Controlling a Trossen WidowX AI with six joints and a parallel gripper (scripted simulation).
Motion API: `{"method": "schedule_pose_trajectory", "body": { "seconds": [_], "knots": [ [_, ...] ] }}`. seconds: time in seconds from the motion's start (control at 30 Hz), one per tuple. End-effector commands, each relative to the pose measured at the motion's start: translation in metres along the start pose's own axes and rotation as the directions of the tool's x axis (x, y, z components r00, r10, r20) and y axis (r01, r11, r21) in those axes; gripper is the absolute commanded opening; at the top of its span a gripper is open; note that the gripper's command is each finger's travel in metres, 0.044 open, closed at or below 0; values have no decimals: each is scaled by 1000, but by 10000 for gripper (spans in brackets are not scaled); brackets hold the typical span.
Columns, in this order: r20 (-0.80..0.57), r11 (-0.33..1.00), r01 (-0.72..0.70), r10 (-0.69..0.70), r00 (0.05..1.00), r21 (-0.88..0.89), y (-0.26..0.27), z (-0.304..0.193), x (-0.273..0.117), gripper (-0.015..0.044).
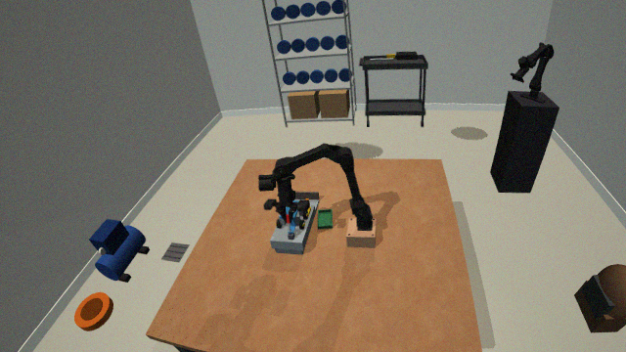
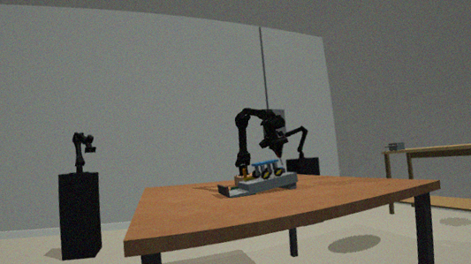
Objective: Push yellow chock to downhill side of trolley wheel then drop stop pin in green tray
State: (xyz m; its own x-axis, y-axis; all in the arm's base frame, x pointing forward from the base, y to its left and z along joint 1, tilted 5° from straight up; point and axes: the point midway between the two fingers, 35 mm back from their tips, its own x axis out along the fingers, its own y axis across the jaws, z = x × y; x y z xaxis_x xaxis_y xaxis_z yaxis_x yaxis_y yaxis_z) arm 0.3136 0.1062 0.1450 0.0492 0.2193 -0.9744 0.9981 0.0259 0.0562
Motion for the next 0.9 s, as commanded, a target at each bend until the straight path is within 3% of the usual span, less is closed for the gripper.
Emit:
{"method": "schedule_pose_trajectory", "body": {
  "seconds": [0.0, 0.37, 0.87],
  "knots": [
    [-4, 1000, -3, 3, 1000, 2, 1, -7, 0, 0],
    [-5, 1000, -2, 2, 1000, 2, -1, -22, 1, 0],
    [-6, 1000, 2, -2, 1000, 3, -53, -23, 3, 0]
  ]
}}
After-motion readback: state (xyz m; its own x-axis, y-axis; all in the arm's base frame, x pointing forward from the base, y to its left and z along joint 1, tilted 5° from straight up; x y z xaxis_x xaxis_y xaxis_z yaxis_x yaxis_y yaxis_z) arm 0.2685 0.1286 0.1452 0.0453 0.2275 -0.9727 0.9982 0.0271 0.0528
